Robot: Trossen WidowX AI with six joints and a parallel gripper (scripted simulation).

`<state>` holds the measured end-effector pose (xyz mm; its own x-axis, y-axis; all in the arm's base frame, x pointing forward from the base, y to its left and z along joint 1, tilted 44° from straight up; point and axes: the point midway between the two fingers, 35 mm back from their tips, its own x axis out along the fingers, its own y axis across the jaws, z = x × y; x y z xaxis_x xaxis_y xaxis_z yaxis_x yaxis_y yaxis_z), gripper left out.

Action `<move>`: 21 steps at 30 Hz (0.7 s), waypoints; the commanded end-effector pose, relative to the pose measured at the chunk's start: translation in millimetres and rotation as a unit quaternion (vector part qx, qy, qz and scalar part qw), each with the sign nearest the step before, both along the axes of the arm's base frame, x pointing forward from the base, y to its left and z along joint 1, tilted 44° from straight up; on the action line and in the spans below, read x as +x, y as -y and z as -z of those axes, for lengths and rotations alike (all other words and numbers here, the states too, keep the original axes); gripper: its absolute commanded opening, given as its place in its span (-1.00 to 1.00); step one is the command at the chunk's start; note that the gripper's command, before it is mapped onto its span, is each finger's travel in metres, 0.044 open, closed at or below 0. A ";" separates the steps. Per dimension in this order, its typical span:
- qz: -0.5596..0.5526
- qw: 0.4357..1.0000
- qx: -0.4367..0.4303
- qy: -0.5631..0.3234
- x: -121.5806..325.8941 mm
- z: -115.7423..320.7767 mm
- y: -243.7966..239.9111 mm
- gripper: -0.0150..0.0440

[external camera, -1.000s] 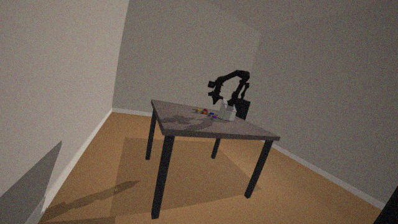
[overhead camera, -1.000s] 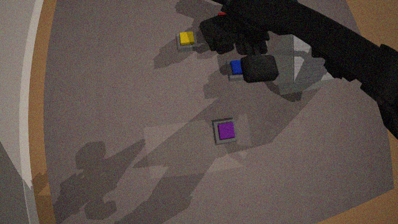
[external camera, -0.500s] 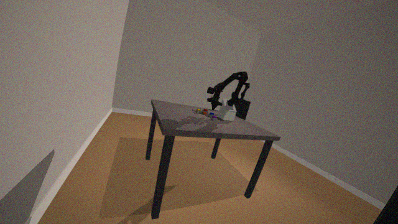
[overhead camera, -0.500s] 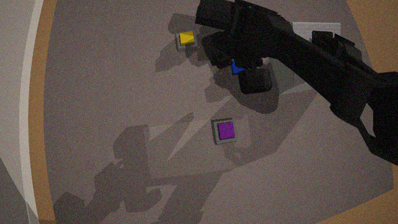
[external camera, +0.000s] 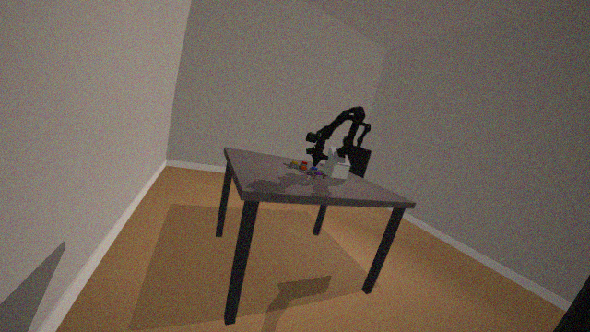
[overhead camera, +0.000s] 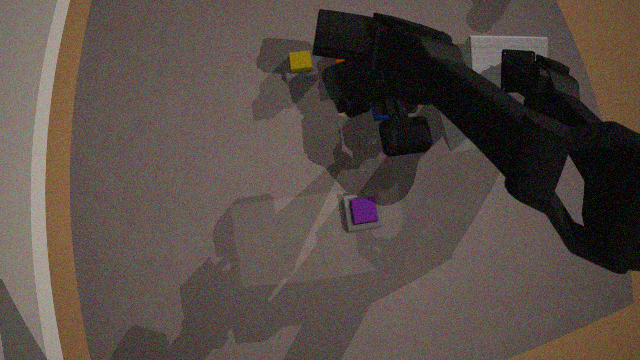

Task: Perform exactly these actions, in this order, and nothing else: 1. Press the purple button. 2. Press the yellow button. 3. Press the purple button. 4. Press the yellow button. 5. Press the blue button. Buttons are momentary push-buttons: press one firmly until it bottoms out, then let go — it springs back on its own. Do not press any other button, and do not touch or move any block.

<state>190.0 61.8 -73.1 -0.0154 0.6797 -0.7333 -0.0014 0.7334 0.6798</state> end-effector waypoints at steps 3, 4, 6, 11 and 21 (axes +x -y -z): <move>0.002 1.000 0.004 -0.006 -3.5 7.5 -8.5 -0.42; 0.002 1.000 0.004 -0.006 -3.6 8.3 -9.4 -0.42; 0.002 1.000 0.004 -0.006 -3.7 8.9 -10.1 -0.42; 0.002 1.000 0.004 -0.006 -3.7 8.9 -10.1 -0.42; 0.002 1.000 0.004 -0.006 -3.7 8.9 -10.1 -0.42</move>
<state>187.2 71.1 -82.1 -0.0204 0.6826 -0.7305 0.0019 0.7307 0.6827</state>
